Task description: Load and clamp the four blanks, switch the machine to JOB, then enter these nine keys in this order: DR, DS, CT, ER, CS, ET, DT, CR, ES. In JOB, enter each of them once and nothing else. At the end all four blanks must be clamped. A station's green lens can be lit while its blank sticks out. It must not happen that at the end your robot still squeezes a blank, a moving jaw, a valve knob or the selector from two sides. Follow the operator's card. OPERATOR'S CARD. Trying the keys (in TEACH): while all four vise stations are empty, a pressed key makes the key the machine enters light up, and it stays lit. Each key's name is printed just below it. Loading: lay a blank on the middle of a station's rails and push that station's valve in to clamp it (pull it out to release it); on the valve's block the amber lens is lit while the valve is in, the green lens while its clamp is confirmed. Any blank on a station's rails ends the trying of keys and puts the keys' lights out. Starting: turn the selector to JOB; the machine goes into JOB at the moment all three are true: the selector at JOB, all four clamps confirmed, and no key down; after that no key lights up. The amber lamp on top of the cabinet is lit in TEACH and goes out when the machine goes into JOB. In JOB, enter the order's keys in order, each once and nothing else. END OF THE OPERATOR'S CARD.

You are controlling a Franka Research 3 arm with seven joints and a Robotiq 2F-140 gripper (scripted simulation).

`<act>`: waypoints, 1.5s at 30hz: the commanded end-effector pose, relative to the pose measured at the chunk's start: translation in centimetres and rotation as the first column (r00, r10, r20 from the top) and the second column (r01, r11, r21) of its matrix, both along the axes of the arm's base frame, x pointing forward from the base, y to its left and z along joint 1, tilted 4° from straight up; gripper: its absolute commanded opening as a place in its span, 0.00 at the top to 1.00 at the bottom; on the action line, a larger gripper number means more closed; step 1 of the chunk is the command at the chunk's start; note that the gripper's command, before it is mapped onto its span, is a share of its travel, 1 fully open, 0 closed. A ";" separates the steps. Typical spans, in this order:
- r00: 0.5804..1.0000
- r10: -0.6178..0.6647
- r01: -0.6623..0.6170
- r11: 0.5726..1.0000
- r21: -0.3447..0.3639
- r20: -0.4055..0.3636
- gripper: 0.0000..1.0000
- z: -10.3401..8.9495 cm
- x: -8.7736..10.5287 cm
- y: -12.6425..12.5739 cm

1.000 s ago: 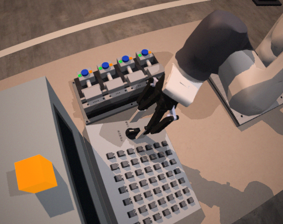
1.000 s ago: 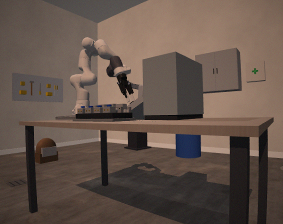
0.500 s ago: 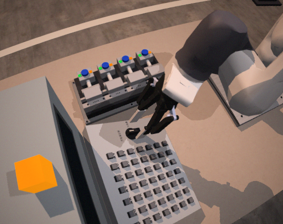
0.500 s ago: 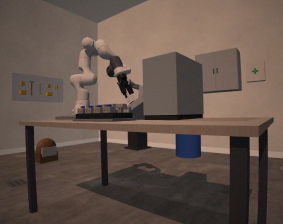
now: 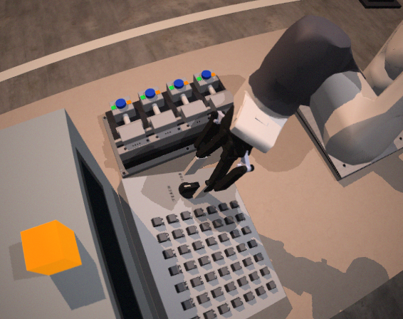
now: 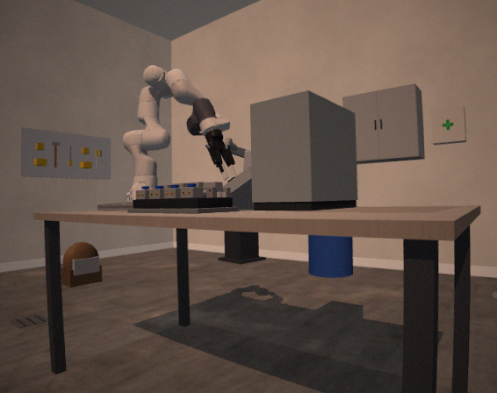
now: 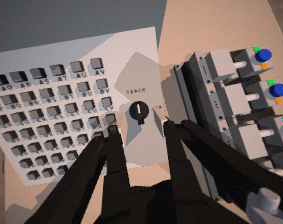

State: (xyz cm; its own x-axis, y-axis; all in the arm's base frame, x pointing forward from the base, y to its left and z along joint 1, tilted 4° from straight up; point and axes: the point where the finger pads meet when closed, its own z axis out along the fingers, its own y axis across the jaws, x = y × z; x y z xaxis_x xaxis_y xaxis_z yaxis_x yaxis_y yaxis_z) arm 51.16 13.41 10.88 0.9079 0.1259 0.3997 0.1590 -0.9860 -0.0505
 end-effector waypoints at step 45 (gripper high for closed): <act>1.000 -0.011 0.011 1.000 0.002 0.005 0.67 -1.7 1.1 0.2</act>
